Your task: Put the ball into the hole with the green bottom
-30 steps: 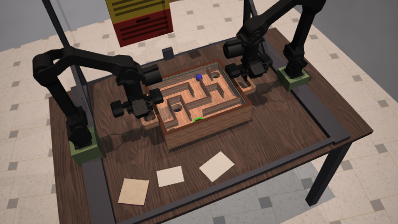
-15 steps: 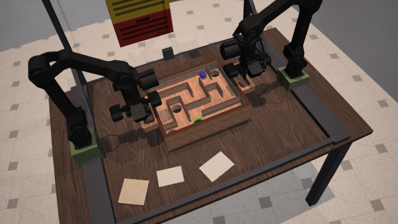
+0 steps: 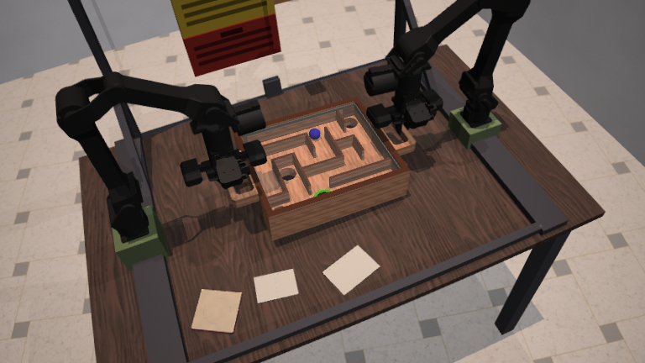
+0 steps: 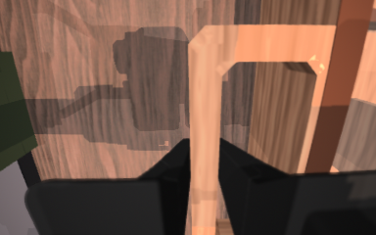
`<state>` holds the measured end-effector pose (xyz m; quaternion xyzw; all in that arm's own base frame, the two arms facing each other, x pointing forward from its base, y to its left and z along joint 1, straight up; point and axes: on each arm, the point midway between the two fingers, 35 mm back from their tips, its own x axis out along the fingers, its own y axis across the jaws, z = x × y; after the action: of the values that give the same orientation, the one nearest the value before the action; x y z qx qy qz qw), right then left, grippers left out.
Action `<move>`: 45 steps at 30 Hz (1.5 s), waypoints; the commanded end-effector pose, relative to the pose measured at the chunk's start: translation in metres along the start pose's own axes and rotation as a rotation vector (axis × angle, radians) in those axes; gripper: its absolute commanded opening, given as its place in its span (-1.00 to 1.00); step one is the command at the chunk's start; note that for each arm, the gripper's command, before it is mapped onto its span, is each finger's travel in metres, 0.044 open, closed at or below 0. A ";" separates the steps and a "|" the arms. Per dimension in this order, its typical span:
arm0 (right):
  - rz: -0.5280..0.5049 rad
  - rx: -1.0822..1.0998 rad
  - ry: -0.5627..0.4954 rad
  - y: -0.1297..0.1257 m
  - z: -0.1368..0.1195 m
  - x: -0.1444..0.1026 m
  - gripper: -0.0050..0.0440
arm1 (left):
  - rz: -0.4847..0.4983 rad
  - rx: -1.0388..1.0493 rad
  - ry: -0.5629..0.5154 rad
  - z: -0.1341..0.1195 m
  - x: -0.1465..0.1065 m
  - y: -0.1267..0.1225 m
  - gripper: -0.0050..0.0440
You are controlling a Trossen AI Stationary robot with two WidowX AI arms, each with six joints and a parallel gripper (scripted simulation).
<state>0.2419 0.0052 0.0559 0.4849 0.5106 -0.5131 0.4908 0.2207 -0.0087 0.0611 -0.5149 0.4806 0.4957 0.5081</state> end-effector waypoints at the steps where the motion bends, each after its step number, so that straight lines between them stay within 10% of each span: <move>1: 0.036 0.002 -0.003 0.004 0.000 -0.012 -1.00 | -0.061 -0.003 -0.003 -0.001 -0.014 -0.010 -1.00; 45: 0.042 0.002 0.002 0.006 0.000 -0.014 -1.00 | -0.057 -0.003 0.002 -0.001 -0.012 -0.009 -1.00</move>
<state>0.2402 0.0050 0.0564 0.4849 0.5130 -0.5133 0.4881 0.2224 -0.0087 0.0612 -0.5177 0.4800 0.4930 0.5084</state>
